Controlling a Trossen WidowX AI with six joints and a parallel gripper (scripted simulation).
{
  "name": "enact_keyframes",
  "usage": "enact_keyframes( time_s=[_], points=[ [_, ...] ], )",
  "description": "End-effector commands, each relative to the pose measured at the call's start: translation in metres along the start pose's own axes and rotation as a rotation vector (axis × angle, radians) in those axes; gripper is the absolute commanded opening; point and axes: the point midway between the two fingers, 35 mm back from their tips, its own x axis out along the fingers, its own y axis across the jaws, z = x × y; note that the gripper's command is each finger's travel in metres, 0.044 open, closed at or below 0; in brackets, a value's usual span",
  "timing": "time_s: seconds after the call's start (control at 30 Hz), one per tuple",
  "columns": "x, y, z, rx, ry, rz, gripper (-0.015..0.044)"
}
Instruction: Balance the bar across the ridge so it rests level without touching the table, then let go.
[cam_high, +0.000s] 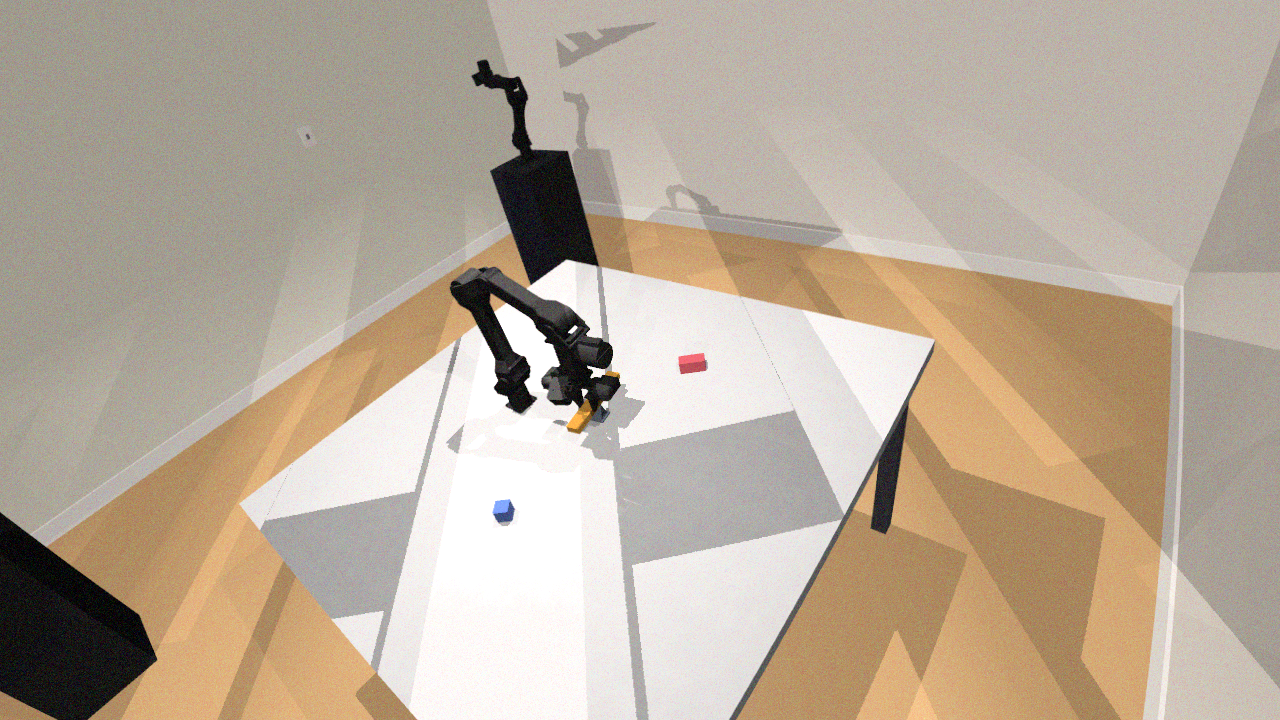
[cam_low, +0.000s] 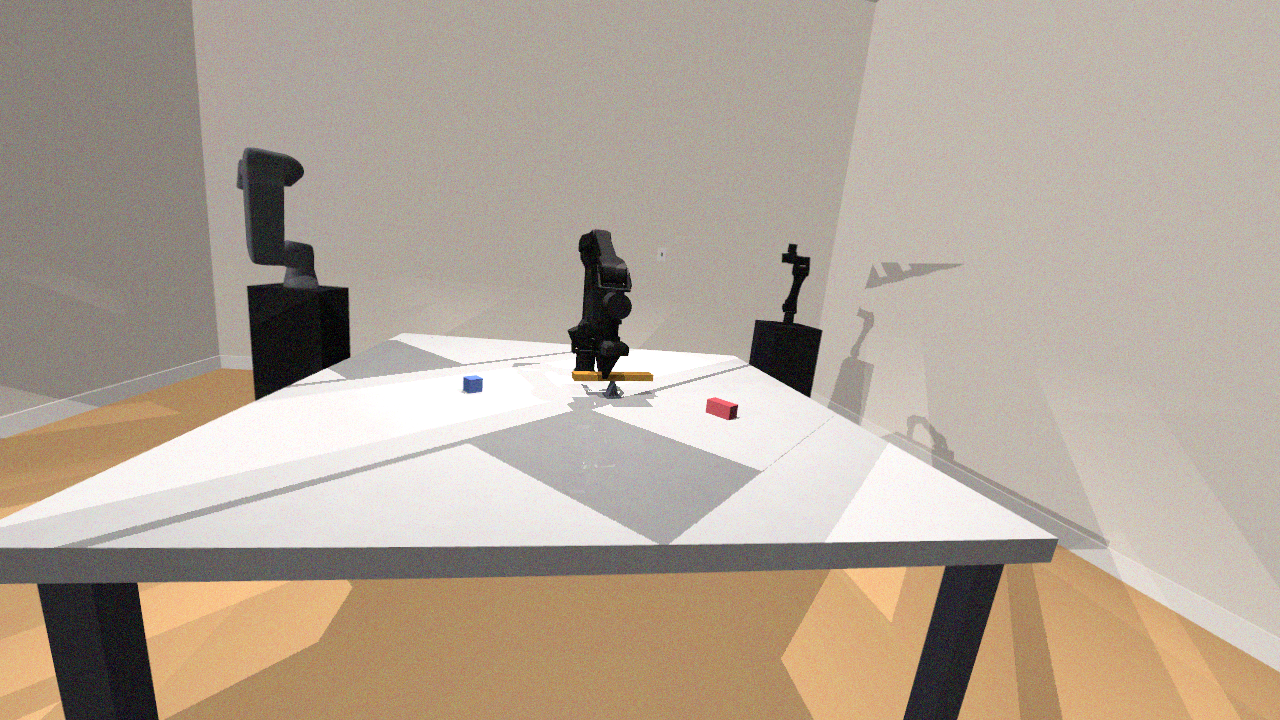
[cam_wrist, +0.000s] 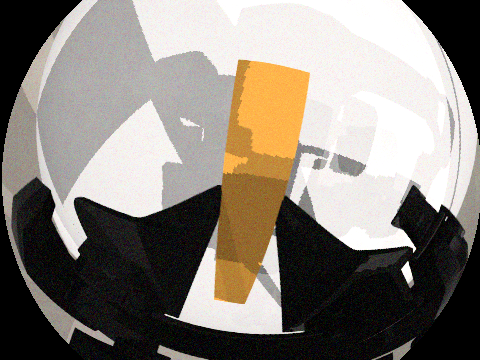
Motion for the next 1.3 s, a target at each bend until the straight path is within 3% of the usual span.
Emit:
enact_keyframes(
  time_s=[0.0,0.57,0.8,1.27],
  points=[
    [0.0001,-0.0001,0.0000,0.000,0.000,0.000,0.0000],
    [0.0001,-0.0001,0.0000,0.000,0.000,0.000,0.0000],
    [0.0001,-0.0001,0.0000,0.000,0.000,0.000,0.0167],
    [0.0001,-0.0001,0.0000,0.000,0.000,0.000,0.0168]
  ],
)
